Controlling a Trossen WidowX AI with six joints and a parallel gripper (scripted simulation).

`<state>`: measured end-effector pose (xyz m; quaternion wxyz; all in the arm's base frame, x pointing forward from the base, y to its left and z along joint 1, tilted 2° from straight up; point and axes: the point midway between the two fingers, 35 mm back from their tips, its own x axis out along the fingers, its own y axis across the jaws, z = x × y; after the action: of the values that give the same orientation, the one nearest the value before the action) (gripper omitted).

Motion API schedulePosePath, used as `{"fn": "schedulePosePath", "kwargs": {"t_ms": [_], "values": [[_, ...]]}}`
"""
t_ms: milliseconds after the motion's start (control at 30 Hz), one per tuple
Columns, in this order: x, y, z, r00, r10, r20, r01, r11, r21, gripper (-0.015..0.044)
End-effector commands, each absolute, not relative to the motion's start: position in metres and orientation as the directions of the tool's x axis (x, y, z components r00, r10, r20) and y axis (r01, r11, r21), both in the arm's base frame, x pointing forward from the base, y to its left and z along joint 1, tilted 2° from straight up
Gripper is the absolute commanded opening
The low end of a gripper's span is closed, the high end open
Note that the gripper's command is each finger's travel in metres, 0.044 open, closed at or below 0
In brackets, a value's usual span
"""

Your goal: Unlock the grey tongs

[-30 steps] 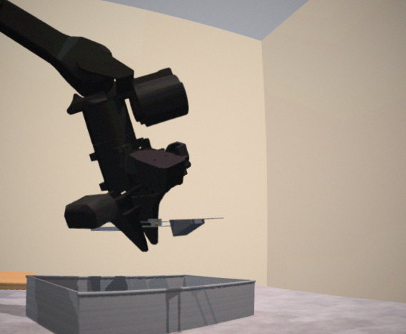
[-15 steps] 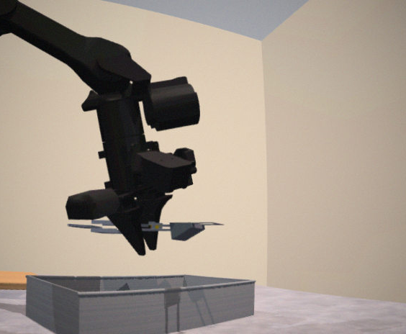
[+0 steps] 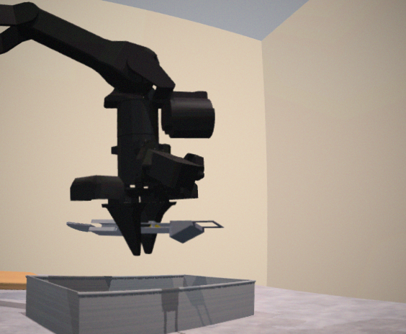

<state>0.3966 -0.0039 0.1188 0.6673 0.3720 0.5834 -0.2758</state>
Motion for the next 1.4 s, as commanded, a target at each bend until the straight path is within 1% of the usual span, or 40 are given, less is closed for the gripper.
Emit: {"fn": "schedulePosePath", "kwargs": {"t_ms": [0,200,433,600,1000,1367], "values": [[0.397,-0.005,0.121,0.133,0.032,-0.991,0.809,0.573,0.128,-0.0150],[0.394,-0.007,0.123,0.068,-0.021,-0.997,0.812,0.581,0.043,-0.0150],[0.393,-0.006,0.121,0.063,-0.018,-0.998,0.809,0.587,0.041,-0.0150],[0.394,0.006,0.123,0.064,-0.016,-0.998,0.789,0.614,0.041,-0.0150],[0.389,0.083,0.138,0.071,-0.010,-0.997,0.640,0.767,0.038,-0.0150],[0.369,0.152,0.153,0.067,-0.005,-0.998,0.484,0.874,0.028,-0.0150]]}}
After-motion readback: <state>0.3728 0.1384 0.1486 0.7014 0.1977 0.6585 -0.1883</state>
